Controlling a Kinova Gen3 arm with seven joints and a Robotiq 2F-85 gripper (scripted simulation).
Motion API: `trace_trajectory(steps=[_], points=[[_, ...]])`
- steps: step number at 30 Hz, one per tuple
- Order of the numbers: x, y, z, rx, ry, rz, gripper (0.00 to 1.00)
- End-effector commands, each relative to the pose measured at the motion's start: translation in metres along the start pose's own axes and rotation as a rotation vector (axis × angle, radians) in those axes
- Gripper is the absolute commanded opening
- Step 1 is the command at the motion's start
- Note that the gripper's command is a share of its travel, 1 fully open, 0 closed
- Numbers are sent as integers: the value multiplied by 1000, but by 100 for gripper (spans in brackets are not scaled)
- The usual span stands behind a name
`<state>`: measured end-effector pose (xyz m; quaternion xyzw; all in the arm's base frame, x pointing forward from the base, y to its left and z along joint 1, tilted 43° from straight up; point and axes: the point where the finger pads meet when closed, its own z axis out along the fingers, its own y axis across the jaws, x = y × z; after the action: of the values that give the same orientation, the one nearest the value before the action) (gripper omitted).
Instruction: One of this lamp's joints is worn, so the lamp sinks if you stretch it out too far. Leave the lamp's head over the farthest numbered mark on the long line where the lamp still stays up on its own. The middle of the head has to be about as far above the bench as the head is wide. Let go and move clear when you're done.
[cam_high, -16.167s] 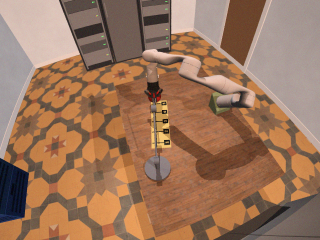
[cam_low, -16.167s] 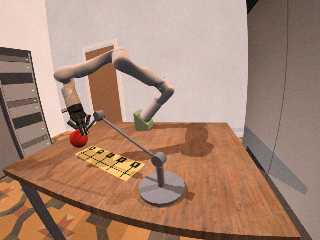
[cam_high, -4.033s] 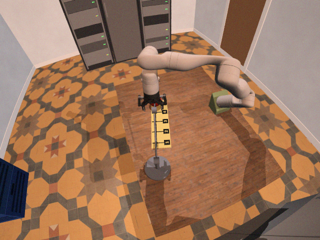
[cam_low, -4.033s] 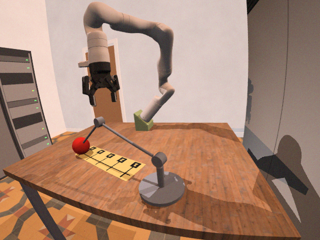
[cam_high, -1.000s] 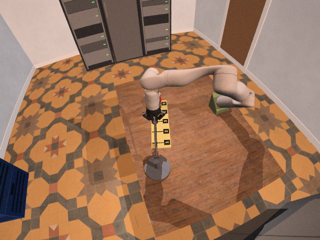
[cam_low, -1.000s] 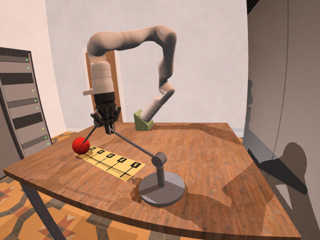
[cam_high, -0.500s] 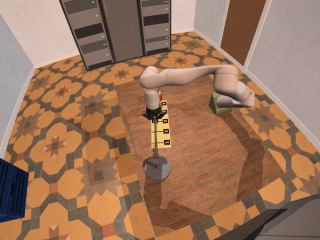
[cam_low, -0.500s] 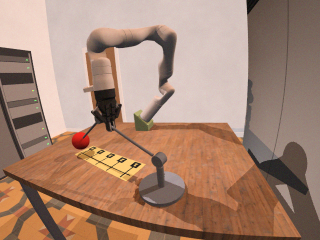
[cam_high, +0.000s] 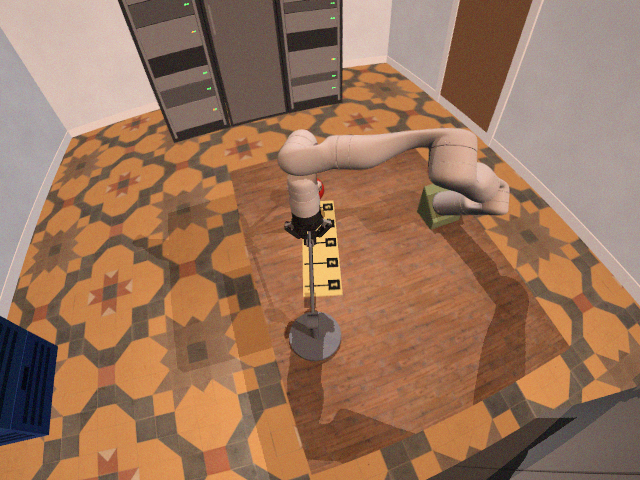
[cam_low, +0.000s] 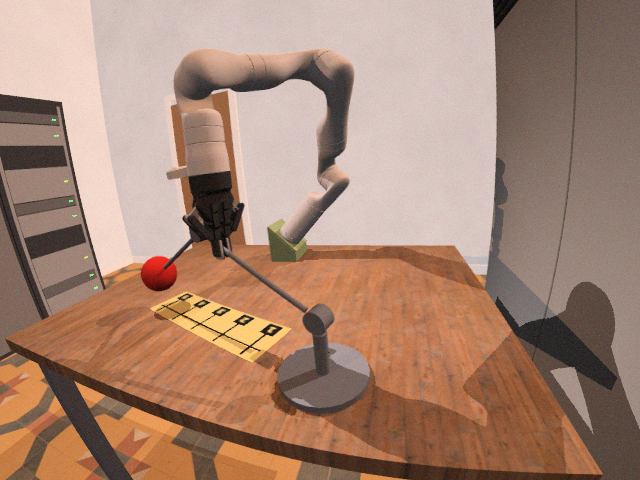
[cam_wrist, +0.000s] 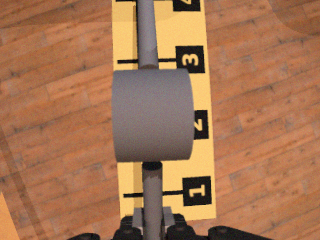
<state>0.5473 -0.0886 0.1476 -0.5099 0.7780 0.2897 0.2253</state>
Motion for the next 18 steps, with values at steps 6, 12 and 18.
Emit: trace_trajectory(steps=[6,12,18], points=[[-4,-3,-9,18,-4,-7,0],[-6,-2,-12,15,-3,-6,0],[-9,-2,-16,12,-2,-5,0]])
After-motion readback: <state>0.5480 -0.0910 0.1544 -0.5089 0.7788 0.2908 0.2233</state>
